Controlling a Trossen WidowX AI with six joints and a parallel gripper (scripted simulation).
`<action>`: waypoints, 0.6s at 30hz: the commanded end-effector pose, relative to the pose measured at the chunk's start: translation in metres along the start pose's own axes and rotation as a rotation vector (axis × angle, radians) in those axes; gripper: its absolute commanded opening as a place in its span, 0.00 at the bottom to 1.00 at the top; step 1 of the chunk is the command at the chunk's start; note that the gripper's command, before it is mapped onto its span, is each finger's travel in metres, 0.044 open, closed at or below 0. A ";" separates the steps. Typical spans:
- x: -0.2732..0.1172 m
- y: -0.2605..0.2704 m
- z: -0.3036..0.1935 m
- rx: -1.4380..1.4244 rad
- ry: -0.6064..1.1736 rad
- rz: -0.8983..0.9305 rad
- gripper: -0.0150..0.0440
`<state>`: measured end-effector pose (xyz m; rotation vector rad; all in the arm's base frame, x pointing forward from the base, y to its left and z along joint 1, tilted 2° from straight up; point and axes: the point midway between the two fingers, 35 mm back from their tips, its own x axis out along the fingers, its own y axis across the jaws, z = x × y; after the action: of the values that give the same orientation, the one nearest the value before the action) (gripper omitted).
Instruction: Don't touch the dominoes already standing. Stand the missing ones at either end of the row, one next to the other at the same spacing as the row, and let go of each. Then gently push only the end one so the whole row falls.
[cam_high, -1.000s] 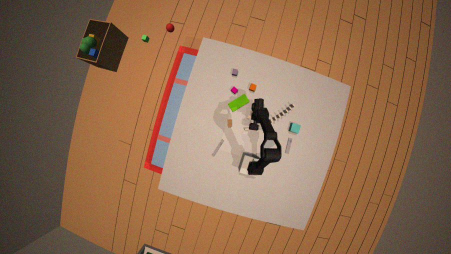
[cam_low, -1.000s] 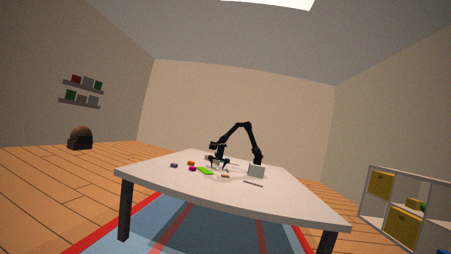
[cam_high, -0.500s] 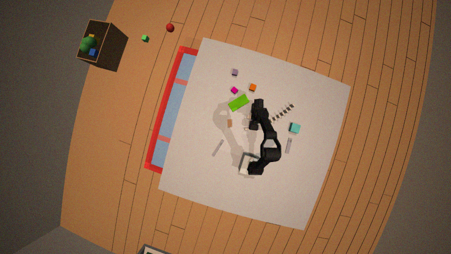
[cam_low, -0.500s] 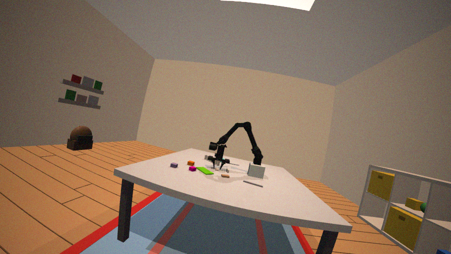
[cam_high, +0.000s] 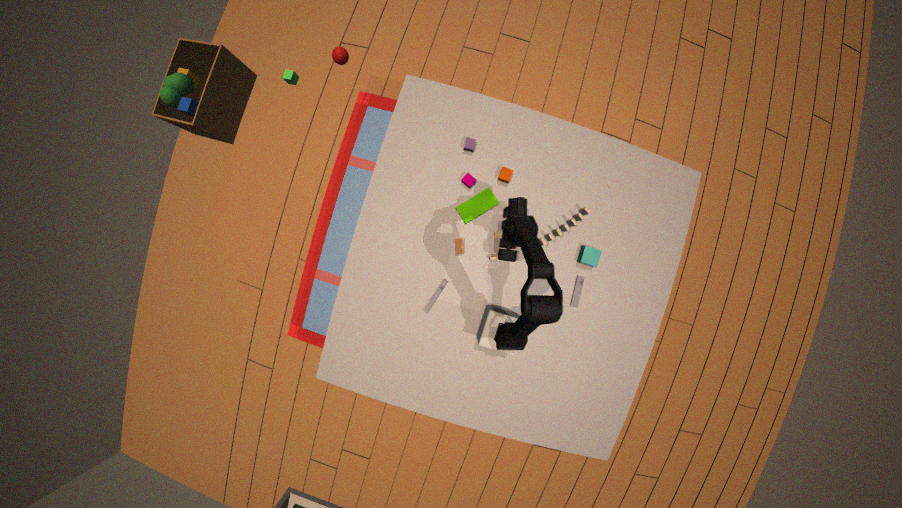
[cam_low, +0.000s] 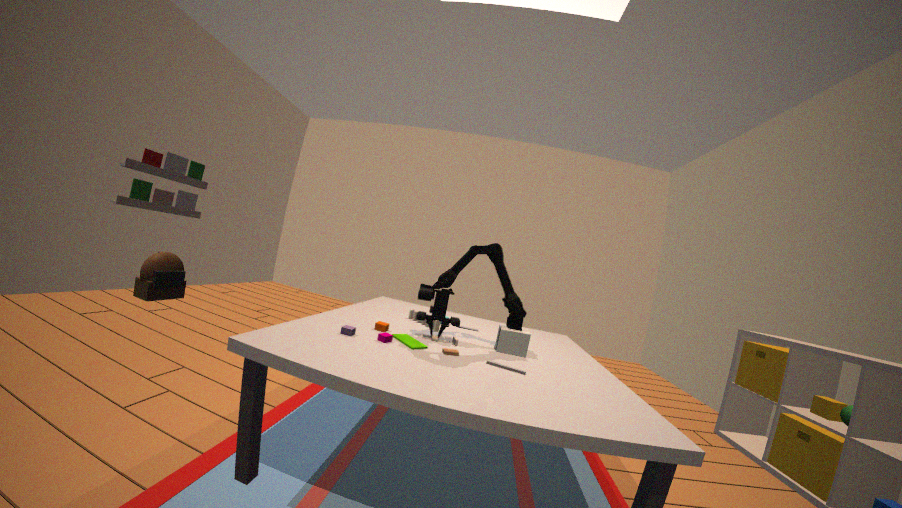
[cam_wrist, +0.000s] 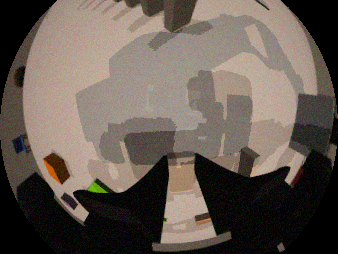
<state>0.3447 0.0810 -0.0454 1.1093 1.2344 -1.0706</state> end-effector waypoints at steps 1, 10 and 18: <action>-0.031 0.005 0.002 -0.002 -0.004 0.015 0.44; -0.118 0.011 0.007 -0.001 -0.004 0.016 0.44; -0.120 0.028 -0.002 -0.459 -0.007 0.016 0.44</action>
<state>0.3578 0.0824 0.0727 0.9378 1.3124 -0.8919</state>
